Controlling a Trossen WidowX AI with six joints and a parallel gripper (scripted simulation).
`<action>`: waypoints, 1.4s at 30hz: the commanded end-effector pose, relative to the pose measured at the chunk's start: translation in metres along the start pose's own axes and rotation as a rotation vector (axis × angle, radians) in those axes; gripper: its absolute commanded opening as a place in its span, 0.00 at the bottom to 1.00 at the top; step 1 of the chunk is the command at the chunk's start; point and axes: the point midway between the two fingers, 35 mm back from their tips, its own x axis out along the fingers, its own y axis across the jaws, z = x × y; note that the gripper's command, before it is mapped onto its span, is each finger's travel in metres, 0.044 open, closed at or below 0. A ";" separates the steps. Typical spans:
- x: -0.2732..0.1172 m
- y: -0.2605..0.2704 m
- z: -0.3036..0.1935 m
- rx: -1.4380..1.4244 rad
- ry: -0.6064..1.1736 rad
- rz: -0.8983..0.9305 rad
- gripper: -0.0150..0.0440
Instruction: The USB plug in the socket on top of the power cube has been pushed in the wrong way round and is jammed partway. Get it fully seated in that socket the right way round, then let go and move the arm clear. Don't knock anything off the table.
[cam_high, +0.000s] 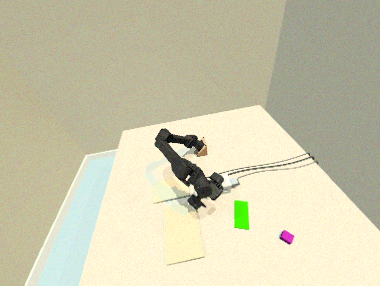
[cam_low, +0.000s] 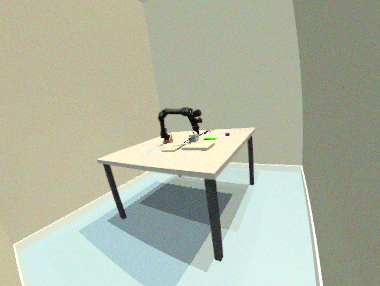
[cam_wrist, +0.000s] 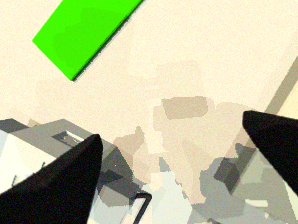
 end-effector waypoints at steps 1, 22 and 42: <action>-0.012 0.069 -0.008 -0.401 0.143 0.014 1.00; -0.031 0.132 -0.030 -0.895 0.336 0.003 1.00; -0.014 0.129 -0.035 -0.894 0.336 0.003 1.00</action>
